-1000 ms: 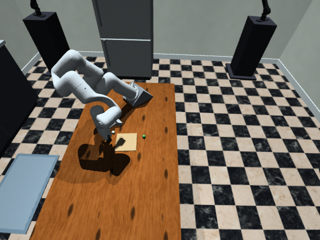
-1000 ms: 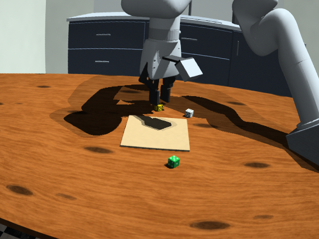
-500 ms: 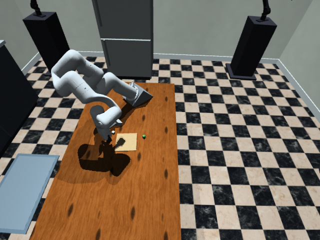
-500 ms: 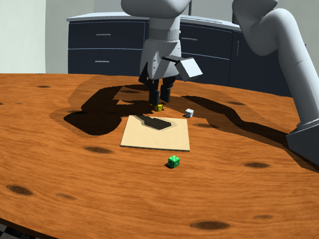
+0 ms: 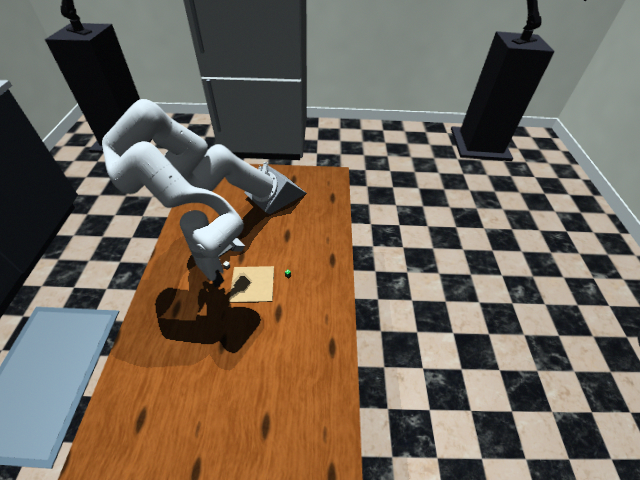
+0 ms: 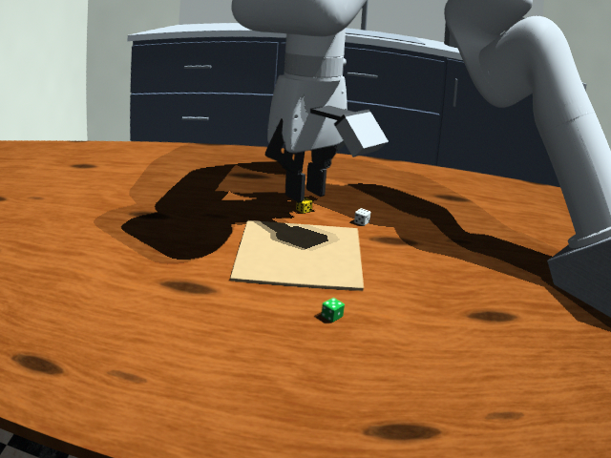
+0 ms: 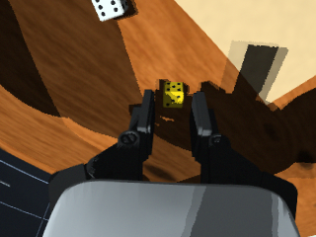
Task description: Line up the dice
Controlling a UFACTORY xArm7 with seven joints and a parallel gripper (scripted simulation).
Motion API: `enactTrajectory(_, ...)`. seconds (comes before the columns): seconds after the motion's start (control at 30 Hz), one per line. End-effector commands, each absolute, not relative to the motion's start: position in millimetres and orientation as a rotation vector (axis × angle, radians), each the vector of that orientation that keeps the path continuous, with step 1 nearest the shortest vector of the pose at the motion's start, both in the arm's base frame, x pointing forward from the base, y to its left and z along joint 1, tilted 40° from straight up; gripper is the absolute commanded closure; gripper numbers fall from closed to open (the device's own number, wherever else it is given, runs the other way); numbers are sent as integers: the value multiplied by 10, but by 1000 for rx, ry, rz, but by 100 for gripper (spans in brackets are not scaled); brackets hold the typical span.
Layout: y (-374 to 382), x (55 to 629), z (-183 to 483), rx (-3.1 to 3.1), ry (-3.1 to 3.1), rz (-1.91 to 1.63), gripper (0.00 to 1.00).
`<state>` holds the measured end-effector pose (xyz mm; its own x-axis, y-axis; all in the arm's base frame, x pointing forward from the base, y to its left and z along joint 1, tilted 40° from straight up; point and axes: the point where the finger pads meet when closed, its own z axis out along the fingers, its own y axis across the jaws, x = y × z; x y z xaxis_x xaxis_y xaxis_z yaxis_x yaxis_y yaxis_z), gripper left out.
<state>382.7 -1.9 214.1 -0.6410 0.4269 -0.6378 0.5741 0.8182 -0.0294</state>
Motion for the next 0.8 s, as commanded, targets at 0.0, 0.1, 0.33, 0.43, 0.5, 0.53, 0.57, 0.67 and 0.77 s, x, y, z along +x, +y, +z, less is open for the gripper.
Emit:
enactTrajectory(0.0,-9,3830,2148,731,2361,-301,69)
enactTrajectory(0.1,-9,3830,2148,731,2361,-301,69)
enactTrajectory(0.33,-11,3832,2145,731,2361,-301,69)
enactTrajectory(0.43,-16,3839,2135,731,2361,-301,69)
enactTrajectory(0.5,-22,3847,2123,731,2361,-301,69)
enactTrajectory(0.53,-25,3852,2116,731,2361,-301,69)
enactTrajectory(0.57,-29,3857,2108,731,2361,-301,69)
enactTrajectory(0.67,-43,3875,2081,731,2361,-301,69)
enactTrajectory(0.77,-57,3894,2053,731,2361,-301,69)
